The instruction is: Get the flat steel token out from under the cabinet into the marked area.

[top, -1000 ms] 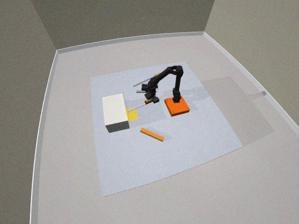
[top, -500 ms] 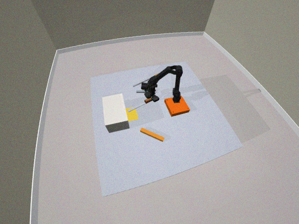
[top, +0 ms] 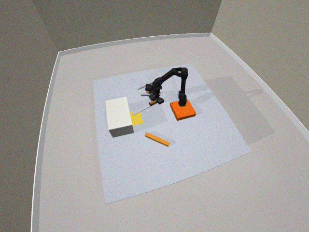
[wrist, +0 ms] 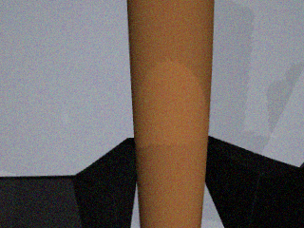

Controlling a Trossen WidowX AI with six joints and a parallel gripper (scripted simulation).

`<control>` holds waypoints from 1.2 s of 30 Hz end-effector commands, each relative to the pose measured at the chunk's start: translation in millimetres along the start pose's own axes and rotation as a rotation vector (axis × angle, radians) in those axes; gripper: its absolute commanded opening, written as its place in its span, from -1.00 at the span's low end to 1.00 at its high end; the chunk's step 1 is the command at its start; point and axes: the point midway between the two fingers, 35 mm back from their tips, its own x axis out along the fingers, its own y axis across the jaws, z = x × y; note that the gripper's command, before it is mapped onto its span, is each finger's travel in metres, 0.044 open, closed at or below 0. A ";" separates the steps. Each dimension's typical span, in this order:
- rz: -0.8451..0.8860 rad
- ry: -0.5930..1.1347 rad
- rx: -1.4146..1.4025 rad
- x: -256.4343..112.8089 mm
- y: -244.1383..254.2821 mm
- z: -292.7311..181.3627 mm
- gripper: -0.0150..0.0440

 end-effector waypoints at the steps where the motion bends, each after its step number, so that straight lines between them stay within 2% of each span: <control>1: -0.009 0.000 0.000 -2.1 -8.5 -0.9 -0.49; 22: -0.011 0.001 -0.011 -2.7 -25.7 -6.3 -0.49; 30: -0.002 0.002 -0.019 -0.7 -21.3 -6.7 0.19; 35: -0.003 0.004 -0.019 -0.7 -21.5 -7.0 0.19; 36: -0.004 0.003 -0.019 -0.7 -21.6 -7.0 0.28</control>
